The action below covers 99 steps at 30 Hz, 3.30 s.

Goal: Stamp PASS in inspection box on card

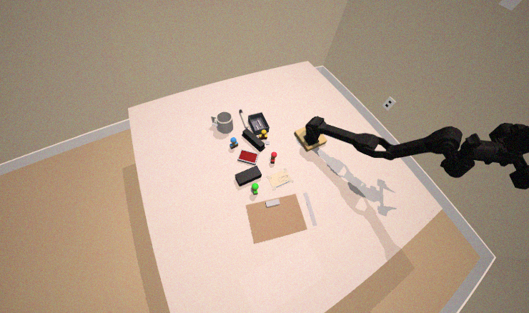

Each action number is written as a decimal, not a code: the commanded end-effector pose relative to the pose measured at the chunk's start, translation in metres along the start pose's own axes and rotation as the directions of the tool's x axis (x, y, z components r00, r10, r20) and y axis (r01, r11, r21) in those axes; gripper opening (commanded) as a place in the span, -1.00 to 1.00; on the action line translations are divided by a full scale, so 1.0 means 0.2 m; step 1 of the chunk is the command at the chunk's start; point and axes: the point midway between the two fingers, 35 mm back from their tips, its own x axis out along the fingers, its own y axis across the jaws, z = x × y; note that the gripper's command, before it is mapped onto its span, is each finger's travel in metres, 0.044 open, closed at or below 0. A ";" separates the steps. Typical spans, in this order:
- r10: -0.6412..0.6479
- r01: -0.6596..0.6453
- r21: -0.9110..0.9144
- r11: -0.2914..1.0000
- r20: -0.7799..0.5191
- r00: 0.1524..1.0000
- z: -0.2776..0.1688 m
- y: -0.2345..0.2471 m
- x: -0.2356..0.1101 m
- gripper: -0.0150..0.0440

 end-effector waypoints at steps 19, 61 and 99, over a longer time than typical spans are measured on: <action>0.059 -0.104 0.086 0.991 0.420 0.906 0.86 0.37 -0.27 0.28; 0.051 -0.949 -0.222 0.224 0.975 -0.216 2.22 0.89 -2.44 0.28; -0.488 0.088 -0.929 -0.358 0.105 -0.867 1.25 -0.24 -4.11 0.28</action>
